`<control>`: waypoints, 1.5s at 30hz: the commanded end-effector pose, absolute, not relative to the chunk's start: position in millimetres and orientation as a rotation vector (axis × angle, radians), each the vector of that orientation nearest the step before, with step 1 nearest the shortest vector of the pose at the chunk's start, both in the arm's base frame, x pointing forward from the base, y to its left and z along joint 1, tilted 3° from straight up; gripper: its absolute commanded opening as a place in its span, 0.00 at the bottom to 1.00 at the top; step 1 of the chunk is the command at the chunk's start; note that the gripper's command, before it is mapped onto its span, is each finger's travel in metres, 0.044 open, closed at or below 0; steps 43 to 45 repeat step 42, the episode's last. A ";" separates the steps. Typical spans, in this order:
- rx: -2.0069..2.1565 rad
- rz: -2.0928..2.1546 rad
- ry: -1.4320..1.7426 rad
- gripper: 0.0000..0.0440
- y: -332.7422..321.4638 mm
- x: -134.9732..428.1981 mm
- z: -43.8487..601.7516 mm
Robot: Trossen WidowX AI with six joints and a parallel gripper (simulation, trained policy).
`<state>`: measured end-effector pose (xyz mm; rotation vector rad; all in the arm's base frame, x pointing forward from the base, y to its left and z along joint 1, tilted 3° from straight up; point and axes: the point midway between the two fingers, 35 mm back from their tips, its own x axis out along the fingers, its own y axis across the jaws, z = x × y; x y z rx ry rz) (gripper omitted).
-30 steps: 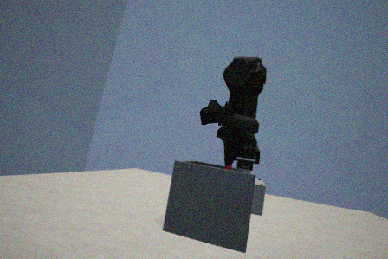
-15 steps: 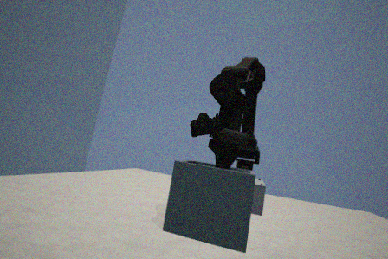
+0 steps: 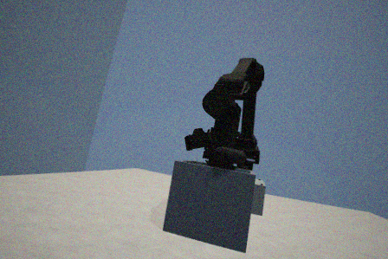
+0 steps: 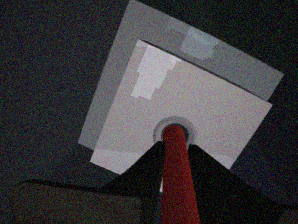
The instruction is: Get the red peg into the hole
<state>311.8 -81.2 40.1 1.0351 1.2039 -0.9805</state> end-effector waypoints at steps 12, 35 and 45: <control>1.097 -0.936 1.289 0.38 -81.7 318.6 45.4; 1.284 -0.823 1.327 0.53 -94.4 330.1 85.2; 1.318 -0.791 1.299 0.56 -101.7 335.7 99.4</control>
